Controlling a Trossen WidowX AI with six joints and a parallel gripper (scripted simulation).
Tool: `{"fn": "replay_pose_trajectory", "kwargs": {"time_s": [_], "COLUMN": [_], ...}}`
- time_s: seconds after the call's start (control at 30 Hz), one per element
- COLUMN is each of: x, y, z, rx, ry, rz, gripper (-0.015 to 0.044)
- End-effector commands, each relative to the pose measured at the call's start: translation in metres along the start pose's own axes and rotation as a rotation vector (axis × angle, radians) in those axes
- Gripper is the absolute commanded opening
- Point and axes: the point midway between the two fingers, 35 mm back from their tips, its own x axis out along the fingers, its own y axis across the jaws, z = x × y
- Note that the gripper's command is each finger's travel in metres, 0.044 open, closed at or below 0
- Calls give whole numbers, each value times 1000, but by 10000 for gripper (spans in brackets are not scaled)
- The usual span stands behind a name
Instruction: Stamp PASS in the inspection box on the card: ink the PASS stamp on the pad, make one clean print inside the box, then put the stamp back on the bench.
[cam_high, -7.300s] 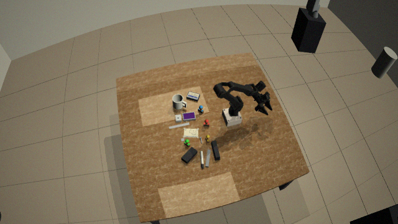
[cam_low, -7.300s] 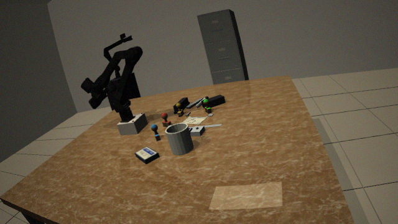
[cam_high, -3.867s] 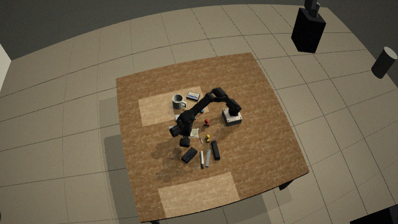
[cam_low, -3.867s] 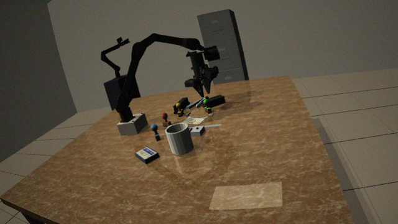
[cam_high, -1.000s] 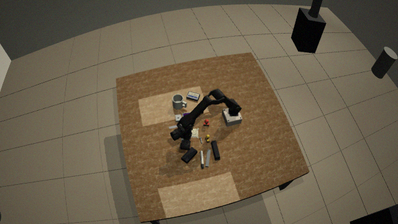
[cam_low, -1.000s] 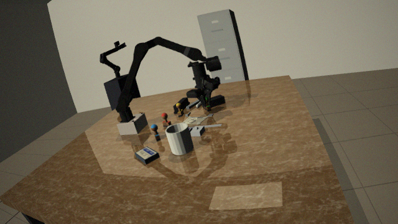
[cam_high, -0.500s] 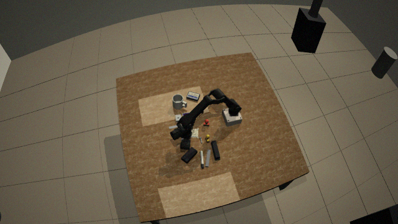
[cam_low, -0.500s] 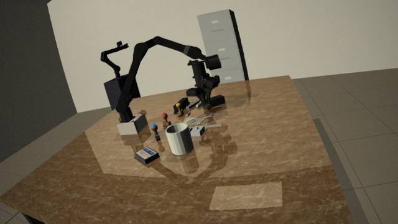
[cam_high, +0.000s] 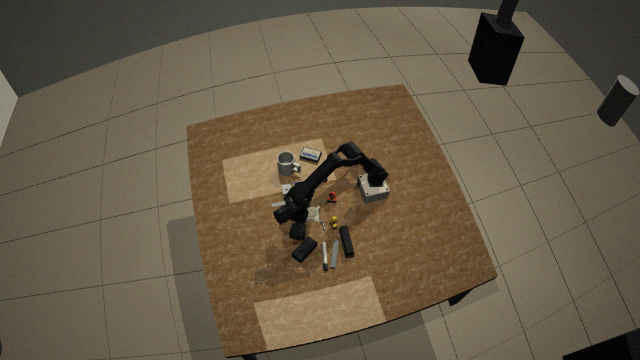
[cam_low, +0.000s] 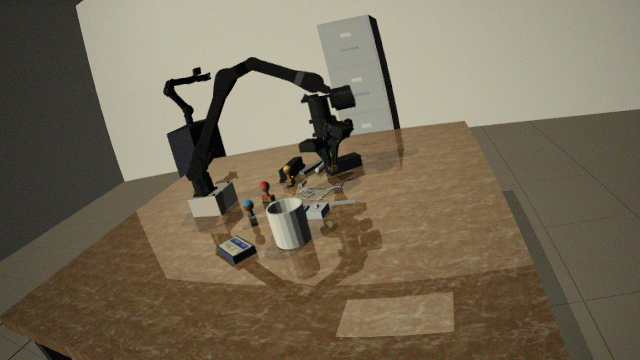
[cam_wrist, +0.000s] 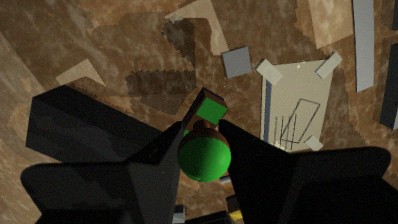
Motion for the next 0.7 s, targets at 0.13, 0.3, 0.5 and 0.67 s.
{"fn": "replay_pose_trajectory", "kwargs": {"time_s": [0.13, 0.3, 0.5, 0.67], "x": [-5, -8, -11, -13], "y": [1, 1, 1, 1], "z": [1, 1, 1, 1], "rx": [0, 0, 0, 0], "ry": [-1, -1, -1, -1], "rz": [3, 3, 3, 3], "gripper": [0, 0, 0, 0]}}
